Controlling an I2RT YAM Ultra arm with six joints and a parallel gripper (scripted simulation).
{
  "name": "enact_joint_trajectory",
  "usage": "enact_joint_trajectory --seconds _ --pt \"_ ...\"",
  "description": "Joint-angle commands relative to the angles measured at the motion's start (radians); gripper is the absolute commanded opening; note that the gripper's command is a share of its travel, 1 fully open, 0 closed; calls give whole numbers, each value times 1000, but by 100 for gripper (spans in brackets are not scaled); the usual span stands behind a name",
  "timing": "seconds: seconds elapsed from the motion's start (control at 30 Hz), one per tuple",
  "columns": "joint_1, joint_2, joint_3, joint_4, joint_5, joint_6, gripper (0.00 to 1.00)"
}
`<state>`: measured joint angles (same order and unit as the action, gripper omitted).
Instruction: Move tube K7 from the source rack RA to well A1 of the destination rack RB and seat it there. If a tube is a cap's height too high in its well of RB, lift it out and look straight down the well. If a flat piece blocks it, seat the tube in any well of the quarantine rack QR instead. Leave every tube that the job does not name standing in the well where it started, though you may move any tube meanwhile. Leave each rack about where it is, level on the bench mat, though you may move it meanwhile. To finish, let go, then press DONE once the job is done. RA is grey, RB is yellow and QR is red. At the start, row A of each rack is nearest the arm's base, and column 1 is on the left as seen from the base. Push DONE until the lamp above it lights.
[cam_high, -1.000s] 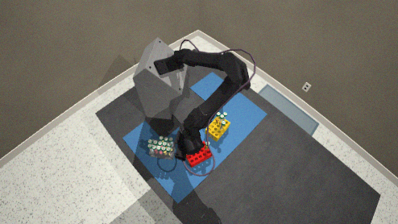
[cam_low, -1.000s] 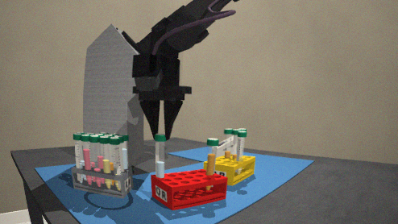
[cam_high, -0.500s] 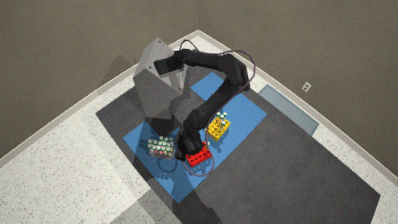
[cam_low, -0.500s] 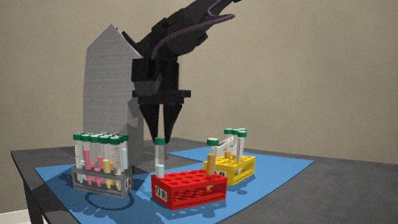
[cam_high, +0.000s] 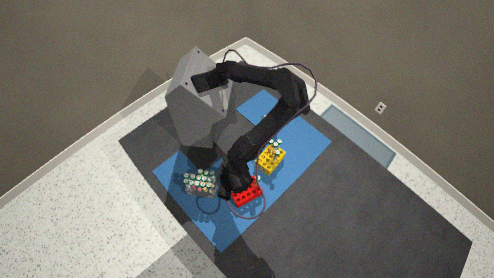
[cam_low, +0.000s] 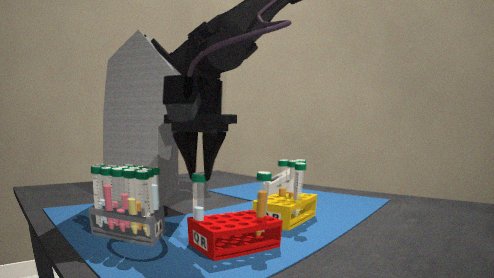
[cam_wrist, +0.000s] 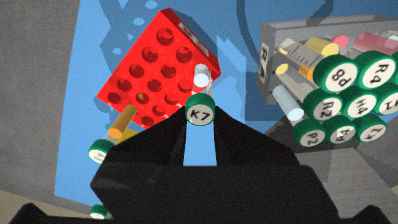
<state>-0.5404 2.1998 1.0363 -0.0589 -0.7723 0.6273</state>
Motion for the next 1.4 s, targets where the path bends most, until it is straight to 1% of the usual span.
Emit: enact_joint_trajectory --seconds 0.0,0.17,0.2,0.57,0.6,1.17,1.2,1.27,1.37 --pt "-8 -2 1 2 10 5 0" --pt "-8 -2 1 2 10 5 0" --pt "-8 -2 1 2 10 5 24" --pt "-8 -2 1 2 10 5 24" --pt "-8 -2 1 2 10 5 30" --pt "-7 -2 1 2 10 5 30" --pt "-22 -26 -10 -19 17 -3 30" --pt "-31 -38 -24 -38 14 -19 30" --pt "-46 -57 -15 -68 -3 -37 30"
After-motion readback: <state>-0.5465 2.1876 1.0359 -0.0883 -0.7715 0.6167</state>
